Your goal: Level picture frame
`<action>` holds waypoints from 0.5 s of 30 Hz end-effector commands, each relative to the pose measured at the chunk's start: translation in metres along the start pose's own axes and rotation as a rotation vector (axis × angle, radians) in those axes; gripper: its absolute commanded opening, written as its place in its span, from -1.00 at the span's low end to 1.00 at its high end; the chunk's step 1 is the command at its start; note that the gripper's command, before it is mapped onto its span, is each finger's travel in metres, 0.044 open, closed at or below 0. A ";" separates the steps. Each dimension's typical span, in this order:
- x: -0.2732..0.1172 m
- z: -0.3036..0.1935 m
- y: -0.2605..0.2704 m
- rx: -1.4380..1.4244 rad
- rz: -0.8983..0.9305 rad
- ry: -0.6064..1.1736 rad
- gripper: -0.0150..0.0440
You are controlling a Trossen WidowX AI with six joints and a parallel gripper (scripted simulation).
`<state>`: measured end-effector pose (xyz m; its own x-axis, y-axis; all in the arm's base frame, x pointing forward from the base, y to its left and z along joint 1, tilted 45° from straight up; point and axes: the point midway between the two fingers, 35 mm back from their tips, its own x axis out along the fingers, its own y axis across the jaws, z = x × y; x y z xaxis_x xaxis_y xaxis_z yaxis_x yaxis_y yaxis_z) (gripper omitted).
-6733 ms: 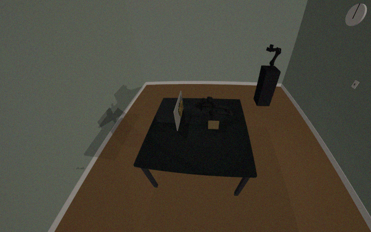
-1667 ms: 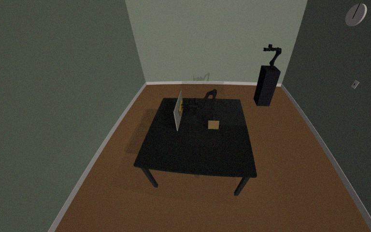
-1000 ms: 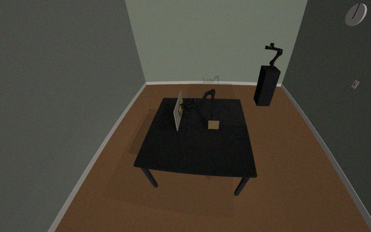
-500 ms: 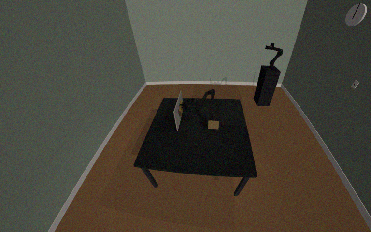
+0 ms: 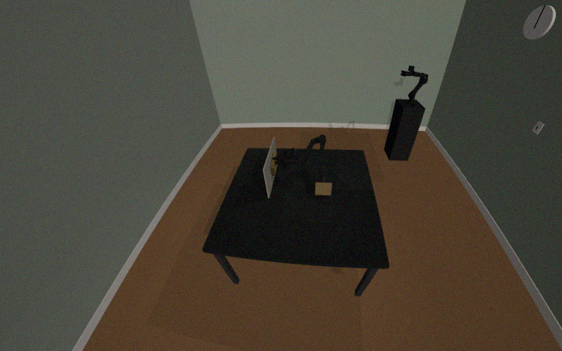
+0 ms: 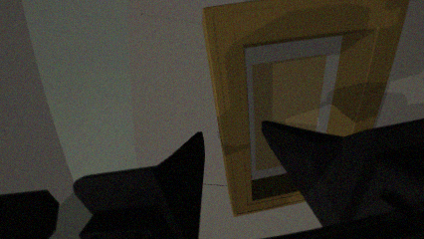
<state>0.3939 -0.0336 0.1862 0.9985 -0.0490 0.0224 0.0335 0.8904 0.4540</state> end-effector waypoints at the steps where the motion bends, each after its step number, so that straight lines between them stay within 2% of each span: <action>1: 0.000 0.001 0.000 0.005 -0.001 -0.002 0.30; 15: 0.000 0.001 0.000 0.005 -0.001 -0.002 -0.02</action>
<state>0.3939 -0.0337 0.1863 0.9985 -0.0492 0.0228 0.0335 0.8904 0.4540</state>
